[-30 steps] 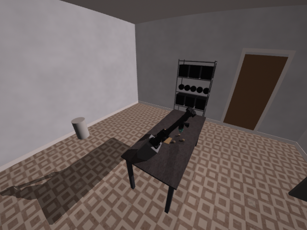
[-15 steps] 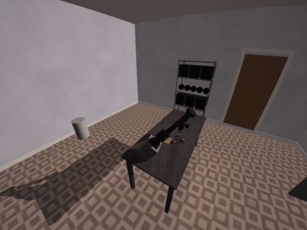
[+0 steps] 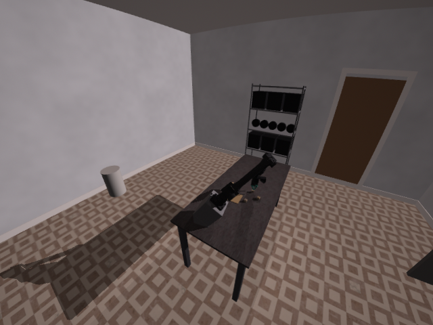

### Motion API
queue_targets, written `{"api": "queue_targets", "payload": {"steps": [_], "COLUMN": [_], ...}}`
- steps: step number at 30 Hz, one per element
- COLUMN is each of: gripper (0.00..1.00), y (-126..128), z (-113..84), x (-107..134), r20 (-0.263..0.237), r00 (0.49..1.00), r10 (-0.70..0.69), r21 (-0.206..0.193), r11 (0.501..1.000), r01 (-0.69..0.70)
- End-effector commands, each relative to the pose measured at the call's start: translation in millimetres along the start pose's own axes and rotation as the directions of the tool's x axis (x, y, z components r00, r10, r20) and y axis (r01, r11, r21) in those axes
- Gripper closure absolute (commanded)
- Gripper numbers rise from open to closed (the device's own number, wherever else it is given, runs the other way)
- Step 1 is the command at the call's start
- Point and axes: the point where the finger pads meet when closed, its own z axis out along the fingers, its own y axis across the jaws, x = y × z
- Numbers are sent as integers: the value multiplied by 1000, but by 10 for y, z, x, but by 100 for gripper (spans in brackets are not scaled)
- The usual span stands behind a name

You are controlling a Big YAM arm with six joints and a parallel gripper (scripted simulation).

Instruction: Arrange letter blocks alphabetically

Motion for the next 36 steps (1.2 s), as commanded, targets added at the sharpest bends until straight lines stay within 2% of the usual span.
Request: {"api": "queue_targets", "payload": {"steps": [1,36], "gripper": [42,42], "y": [12,43], "z": [126,155], "x": [11,15], "r20": [-1,0], "r00": [1000,1000], "r10": [-6,-4], "r21": [3,-1], "r11": [1000,1000], "r01": [6,4]}}
